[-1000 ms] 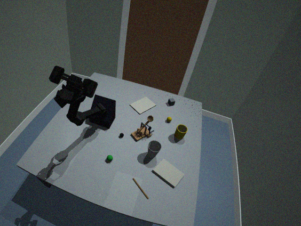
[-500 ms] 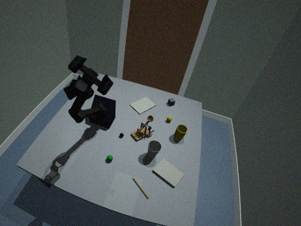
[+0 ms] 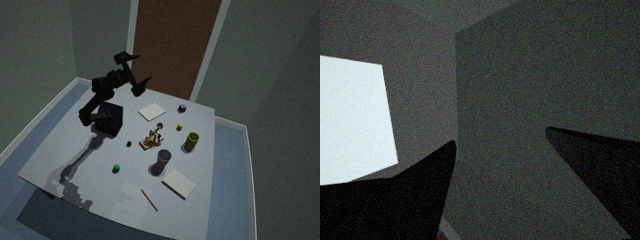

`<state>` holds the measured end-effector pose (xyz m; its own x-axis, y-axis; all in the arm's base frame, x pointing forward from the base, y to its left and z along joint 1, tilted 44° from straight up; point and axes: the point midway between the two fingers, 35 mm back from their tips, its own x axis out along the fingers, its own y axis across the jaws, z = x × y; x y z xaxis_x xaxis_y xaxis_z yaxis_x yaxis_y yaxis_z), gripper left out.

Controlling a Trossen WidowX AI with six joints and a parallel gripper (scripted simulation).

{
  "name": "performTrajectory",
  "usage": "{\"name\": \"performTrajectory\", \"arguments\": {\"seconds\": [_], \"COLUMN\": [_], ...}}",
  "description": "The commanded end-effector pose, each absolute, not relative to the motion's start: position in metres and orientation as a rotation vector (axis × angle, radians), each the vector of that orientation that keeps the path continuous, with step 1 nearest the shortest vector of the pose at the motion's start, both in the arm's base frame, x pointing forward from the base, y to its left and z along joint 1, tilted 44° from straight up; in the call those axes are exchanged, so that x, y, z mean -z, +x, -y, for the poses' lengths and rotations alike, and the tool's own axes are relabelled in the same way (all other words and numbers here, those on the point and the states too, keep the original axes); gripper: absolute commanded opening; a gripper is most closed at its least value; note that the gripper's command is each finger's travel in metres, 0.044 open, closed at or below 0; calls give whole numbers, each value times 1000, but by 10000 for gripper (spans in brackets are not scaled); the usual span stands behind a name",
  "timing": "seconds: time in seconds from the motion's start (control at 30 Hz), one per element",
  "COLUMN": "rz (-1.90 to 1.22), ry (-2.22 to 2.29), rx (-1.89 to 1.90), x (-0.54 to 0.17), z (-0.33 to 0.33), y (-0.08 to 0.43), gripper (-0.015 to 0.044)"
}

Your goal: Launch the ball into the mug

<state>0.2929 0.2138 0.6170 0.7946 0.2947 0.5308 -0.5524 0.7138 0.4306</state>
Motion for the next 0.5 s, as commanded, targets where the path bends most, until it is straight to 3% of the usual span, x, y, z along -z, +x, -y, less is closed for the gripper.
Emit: {"name": "performTrajectory", "arguments": {"seconds": [0.0,0.47], "rz": [372,107], "ry": [523,272], "rx": [-431,-232], "x": [-589,-486], "z": [-222,-222], "y": [317,395], "gripper": [440,440]}}
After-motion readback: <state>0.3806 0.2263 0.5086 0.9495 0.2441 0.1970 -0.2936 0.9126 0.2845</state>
